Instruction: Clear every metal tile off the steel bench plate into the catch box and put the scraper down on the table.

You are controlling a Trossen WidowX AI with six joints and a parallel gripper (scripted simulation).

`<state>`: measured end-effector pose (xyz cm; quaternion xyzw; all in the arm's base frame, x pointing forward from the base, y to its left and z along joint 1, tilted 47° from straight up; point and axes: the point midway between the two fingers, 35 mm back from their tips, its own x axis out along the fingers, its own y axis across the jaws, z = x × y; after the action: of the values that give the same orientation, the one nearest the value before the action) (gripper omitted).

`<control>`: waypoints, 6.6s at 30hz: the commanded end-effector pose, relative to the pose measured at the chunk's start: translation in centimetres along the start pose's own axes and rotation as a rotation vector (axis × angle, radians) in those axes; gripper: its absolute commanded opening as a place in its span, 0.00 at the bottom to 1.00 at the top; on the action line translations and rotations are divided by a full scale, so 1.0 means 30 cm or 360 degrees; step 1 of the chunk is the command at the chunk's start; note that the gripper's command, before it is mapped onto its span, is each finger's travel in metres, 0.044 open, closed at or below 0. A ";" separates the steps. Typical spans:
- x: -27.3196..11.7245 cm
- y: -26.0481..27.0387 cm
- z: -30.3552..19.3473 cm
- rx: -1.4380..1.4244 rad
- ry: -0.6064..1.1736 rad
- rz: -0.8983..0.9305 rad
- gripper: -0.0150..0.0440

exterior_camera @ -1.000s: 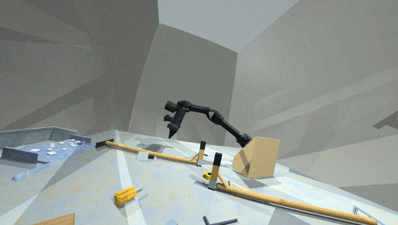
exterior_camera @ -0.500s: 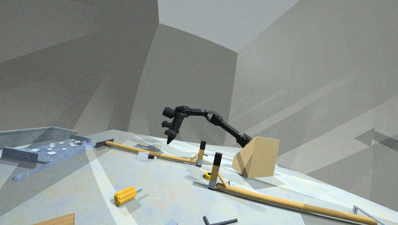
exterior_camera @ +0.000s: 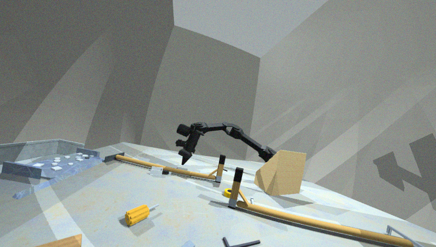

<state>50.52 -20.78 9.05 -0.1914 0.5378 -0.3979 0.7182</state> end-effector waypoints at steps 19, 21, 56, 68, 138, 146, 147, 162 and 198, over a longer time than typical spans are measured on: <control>0.091 0.023 -0.030 0.0026 0.0010 -0.0001 0.25; 0.091 0.029 -0.029 0.0026 0.0010 -0.0001 0.25; 0.091 0.145 -0.029 0.0028 0.0012 0.0003 0.25; 0.089 0.156 -0.027 0.0033 0.0010 -0.0005 0.25; -0.101 0.162 0.013 0.0027 0.0010 0.0004 0.25; -0.101 0.162 0.013 0.0027 0.0010 0.0004 0.25; -0.101 0.162 0.013 0.0027 0.0010 0.0004 0.25; -0.102 0.163 0.013 0.0026 0.0010 0.0004 0.25; -0.102 0.163 0.013 0.0026 0.0010 0.0004 0.25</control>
<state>52.35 -15.49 7.64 -0.1836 0.5369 -0.4020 0.7186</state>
